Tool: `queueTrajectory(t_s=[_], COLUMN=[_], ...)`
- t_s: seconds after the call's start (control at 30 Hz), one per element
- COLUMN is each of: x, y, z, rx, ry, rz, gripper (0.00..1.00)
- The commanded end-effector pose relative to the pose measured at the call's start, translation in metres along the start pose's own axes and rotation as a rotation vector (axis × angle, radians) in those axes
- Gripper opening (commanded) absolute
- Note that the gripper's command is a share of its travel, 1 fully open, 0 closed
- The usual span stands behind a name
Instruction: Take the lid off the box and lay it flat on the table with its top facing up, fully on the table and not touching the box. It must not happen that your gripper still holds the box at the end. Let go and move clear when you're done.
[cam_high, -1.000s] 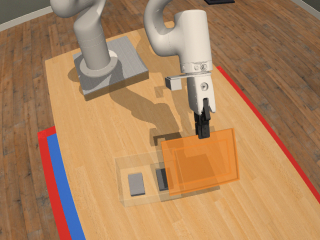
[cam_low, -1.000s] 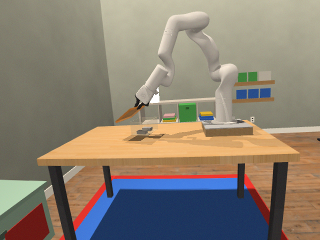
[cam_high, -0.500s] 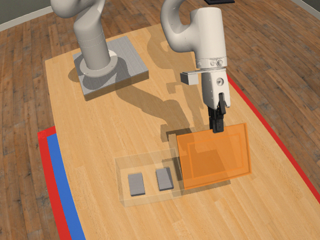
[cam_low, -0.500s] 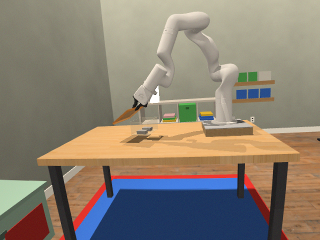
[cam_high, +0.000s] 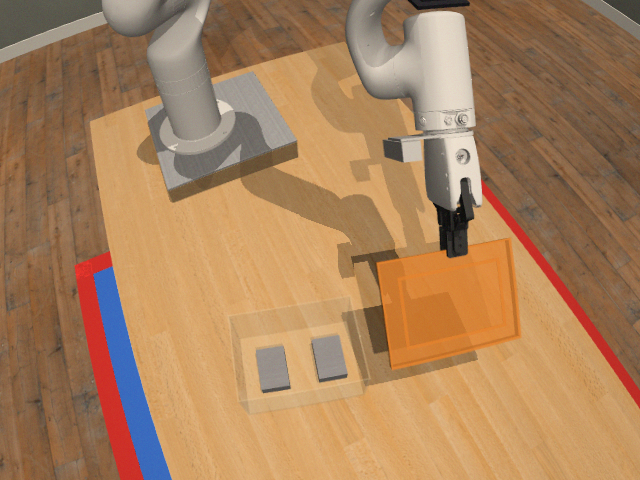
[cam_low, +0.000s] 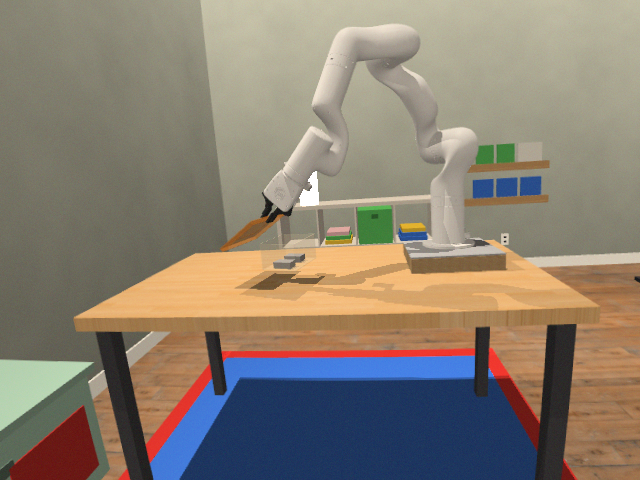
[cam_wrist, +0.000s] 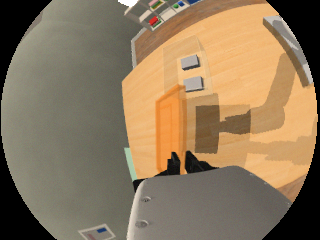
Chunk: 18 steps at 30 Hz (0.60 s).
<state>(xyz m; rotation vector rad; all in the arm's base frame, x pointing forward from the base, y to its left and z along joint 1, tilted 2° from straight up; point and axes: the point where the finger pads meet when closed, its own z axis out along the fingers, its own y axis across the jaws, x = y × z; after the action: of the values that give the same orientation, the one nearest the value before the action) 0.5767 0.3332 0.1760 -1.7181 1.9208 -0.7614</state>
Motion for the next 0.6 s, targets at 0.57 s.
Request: queueTrajectory(t_s=[0.57], x=[-0.026], y=[0.003], z=[-0.004], rx=[0.001], ry=[0.0], rz=[0.001], gripper=[0.0])
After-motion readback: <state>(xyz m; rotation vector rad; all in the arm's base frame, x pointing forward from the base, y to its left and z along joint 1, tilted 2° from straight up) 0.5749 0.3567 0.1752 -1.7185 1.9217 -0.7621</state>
